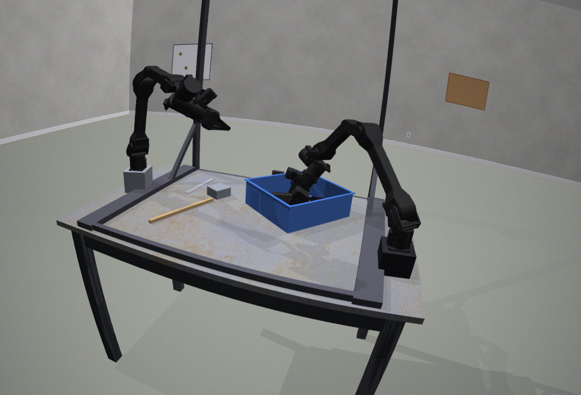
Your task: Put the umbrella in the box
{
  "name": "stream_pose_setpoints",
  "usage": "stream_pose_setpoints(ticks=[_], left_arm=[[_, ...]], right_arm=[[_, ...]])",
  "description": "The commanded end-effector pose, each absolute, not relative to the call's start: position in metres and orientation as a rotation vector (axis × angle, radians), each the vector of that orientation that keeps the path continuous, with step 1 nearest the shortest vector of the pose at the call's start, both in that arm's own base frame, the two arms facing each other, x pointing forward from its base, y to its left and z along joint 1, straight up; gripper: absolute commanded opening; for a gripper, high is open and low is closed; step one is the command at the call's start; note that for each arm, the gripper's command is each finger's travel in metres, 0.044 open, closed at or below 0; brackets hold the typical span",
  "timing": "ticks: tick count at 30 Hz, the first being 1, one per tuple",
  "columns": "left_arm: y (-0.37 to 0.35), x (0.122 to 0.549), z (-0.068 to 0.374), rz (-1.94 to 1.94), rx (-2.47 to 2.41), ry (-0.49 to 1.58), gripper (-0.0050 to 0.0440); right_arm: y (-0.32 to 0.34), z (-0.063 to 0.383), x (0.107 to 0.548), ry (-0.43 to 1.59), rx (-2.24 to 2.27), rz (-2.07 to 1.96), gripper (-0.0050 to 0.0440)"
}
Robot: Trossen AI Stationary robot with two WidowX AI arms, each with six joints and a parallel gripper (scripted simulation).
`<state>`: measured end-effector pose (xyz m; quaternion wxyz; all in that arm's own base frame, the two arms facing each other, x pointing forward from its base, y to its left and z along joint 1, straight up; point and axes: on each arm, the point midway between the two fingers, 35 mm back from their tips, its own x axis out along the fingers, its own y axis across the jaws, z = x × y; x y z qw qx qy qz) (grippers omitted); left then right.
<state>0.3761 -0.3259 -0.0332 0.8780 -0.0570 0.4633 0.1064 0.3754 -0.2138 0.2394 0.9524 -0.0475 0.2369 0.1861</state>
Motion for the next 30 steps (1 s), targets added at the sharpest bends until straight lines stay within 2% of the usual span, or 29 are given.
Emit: stream_pose_setpoints(ticks=[1,11,12,17,26,30], left_arm=[[-0.330,0.380,-0.018,0.210,-0.145,0.945,0.0440],[-0.333,0.372,0.001,0.205,-0.157,0.934,0.0440],[-0.333,0.371,0.002,0.205,-0.156,0.935,0.0423],[-0.333,0.361,0.010,0.209,-0.150,0.940,0.0423],[-0.349,0.311,0.094,0.195,-0.174,0.932,0.0423],[-0.351,0.296,0.113,0.197,-0.171,0.936,0.0423]], right_arm=[[-0.213,0.251,0.374,0.463,-0.123,0.372,0.0400],[-0.213,0.251,0.374,0.463,-0.123,0.372,0.0400],[-0.213,0.251,0.374,0.463,-0.123,0.372,0.0400],[-0.213,0.251,0.374,0.463,-0.123,0.372,0.0400],[-0.213,0.251,0.374,0.463,-0.123,0.372,0.0400],[-0.213,0.251,0.374,0.463,-0.123,0.372,0.0400]])
